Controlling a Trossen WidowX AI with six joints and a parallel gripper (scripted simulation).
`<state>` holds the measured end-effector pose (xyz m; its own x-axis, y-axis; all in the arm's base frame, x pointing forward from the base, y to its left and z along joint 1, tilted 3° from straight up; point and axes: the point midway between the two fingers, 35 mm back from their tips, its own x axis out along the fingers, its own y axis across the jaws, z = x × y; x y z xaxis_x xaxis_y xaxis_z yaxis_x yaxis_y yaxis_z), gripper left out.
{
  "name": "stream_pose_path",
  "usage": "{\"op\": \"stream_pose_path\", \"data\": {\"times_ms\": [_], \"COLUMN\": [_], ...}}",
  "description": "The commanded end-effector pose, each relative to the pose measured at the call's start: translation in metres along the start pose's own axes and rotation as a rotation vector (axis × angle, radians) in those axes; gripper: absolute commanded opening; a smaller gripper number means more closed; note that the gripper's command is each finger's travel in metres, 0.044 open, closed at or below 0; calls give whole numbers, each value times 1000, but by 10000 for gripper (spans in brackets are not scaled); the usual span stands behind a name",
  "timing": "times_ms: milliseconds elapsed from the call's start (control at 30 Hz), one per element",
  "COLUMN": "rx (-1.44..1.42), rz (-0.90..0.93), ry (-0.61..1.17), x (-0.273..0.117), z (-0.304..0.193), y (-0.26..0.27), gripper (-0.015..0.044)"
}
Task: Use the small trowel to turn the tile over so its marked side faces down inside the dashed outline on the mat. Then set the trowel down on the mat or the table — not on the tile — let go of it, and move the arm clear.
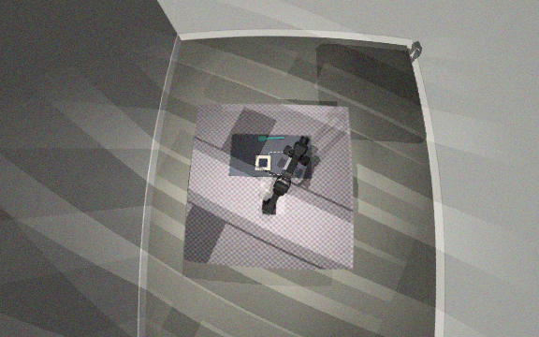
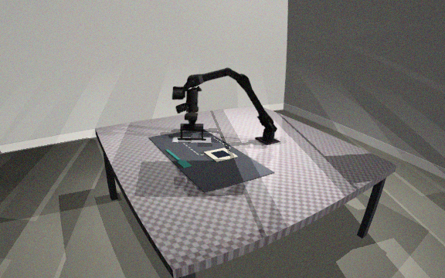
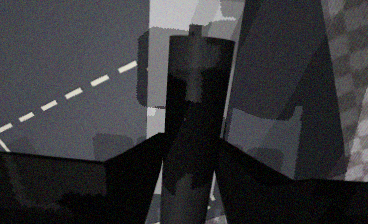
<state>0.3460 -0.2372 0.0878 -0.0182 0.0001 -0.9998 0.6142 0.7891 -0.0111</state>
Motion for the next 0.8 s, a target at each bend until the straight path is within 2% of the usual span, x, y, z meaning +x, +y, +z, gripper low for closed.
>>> {"op": "stream_pose_path", "data": {"times_ms": [0, 767], "rx": [112, 741], "rz": [0, 0], "ry": [-2, -2], "x": [0, 0], "z": [0, 0], "y": [0, 0], "gripper": [130, 130]}}
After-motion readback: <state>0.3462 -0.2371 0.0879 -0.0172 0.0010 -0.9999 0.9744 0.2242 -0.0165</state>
